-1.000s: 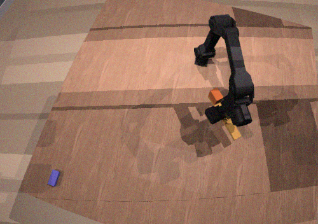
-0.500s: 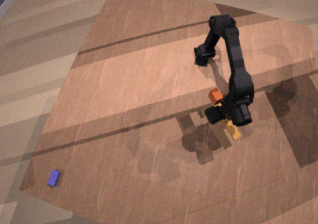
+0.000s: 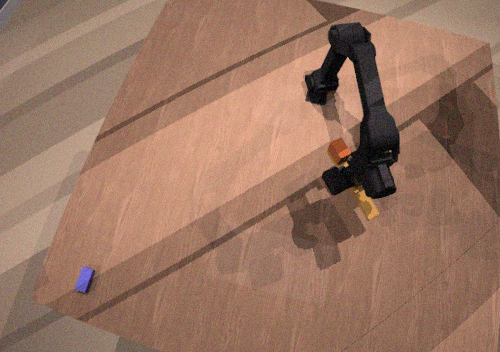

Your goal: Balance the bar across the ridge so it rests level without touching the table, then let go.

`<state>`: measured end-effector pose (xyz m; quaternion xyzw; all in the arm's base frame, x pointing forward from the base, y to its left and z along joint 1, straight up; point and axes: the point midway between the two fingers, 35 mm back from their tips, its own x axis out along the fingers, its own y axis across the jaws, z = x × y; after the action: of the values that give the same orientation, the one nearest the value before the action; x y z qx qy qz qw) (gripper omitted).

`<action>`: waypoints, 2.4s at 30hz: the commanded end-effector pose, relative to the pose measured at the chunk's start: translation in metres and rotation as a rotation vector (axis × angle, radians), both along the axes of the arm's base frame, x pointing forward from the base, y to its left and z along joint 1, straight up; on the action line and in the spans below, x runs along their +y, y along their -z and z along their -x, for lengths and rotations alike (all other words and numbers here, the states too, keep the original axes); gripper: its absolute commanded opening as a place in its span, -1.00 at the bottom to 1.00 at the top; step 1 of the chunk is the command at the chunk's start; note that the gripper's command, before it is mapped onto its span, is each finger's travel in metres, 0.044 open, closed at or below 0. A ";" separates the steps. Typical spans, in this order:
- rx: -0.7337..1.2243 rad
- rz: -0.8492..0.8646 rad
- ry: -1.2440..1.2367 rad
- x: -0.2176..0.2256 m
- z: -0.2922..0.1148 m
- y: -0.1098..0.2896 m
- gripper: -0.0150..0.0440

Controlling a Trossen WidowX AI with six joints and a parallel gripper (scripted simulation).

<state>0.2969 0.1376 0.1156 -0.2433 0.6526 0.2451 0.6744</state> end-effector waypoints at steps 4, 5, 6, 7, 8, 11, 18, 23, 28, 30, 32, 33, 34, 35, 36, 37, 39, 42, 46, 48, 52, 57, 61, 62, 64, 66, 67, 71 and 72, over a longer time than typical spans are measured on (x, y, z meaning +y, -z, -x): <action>0.000 0.000 0.000 0.000 0.000 0.000 0.07; 0.000 0.000 0.000 0.000 0.000 0.000 0.08; 0.000 0.000 0.000 0.000 0.000 0.000 0.08; 0.000 0.000 0.000 0.000 0.000 0.000 0.08; 0.000 0.000 0.000 0.000 0.000 0.000 0.08; 0.000 0.000 0.000 0.000 0.000 0.000 0.08; 0.000 0.000 0.000 0.000 0.000 0.000 0.08; 0.000 0.000 0.000 0.000 0.000 0.000 0.09; 0.000 0.000 0.000 0.000 0.000 0.000 0.09; 0.000 0.000 0.000 0.000 0.000 0.000 0.09; 0.000 0.000 0.000 0.000 0.000 0.000 0.09; 0.000 0.000 0.000 0.000 0.000 0.000 0.09; 0.000 0.000 0.000 0.000 0.000 0.000 0.09; 0.000 0.000 0.000 0.000 0.000 0.000 0.14; 0.000 0.000 0.000 0.000 0.000 0.000 0.14; 0.000 0.000 0.000 0.000 0.000 0.000 0.14; 0.000 0.000 0.000 0.000 0.000 0.000 0.14; 0.000 0.000 0.000 0.000 0.000 0.000 0.14; 0.000 0.000 0.000 0.000 0.000 0.000 0.14; 0.000 0.000 0.000 0.000 0.000 0.000 0.31; 0.000 0.000 0.000 0.000 0.000 0.000 0.67; 0.000 0.000 0.000 0.000 0.000 0.000 1.00; -0.003 -0.001 0.000 0.001 -0.002 -0.016 1.00; -0.004 -0.002 0.000 0.001 -0.003 -0.028 1.00; -0.007 -0.003 0.000 0.001 -0.003 -0.050 1.00; -0.009 -0.005 0.000 0.000 -0.001 -0.073 1.00; -0.011 -0.005 0.000 0.000 0.001 -0.084 1.00; -0.012 -0.006 0.000 -0.002 0.004 -0.100 1.00; -0.012 -0.006 0.000 -0.002 0.004 -0.100 1.00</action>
<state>0.2957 0.1370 0.2054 -0.2427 0.6446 0.2457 0.6821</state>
